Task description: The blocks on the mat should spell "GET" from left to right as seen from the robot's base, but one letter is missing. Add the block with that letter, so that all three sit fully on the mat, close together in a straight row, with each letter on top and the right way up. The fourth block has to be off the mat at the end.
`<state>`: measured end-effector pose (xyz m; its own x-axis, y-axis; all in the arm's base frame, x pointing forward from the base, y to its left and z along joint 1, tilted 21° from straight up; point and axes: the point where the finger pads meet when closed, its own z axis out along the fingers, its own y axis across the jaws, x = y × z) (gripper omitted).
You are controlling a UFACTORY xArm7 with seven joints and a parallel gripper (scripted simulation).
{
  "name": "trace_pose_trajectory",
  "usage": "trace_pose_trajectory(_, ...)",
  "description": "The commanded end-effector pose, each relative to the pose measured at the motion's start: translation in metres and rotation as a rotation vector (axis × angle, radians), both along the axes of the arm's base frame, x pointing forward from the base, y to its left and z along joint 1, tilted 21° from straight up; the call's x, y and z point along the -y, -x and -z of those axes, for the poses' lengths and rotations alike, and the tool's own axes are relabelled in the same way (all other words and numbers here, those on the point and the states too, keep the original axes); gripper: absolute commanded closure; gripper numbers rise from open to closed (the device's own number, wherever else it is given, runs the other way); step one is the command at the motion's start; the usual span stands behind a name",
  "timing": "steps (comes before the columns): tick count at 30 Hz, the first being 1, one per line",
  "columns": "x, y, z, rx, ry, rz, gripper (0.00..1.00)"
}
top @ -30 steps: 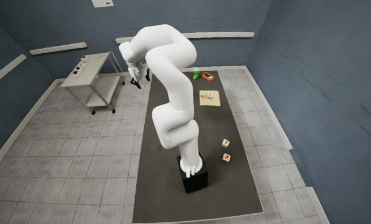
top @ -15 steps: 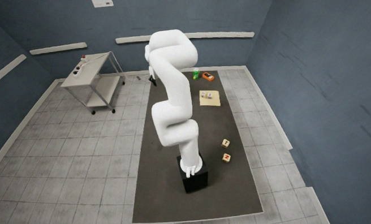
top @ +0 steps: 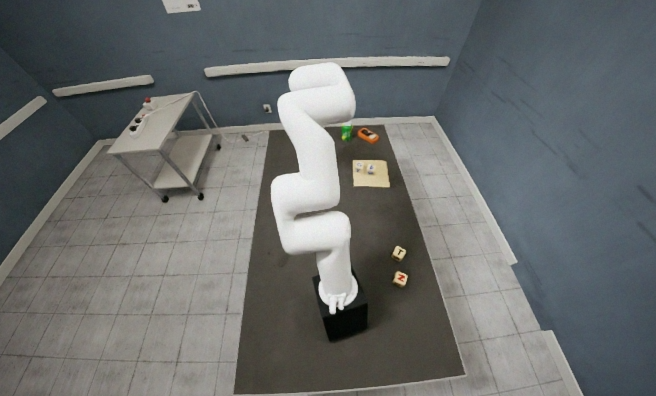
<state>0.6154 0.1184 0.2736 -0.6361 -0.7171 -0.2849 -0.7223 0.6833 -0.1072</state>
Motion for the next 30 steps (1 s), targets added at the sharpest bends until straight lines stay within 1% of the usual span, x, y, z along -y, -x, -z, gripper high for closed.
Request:
trace_pose_trajectory(1,0.047,-0.032,0.014,0.016,-0.02,0.022,0.0)
trace_pose_trajectory(5,0.08,-0.045,0.025,0.029,-0.022,0.04,0.0)
trace_pose_trajectory(9,0.123,-0.059,0.038,0.046,-0.019,0.064,0.0)
trace_pose_trajectory(14,0.175,-0.071,0.054,0.067,-0.01,0.091,0.0)
trace_pose_trajectory(19,0.184,-0.072,0.057,0.071,-0.007,0.095,0.0)
trace_pose_trajectory(30,0.184,-0.072,0.057,0.071,-0.007,0.095,0.0)
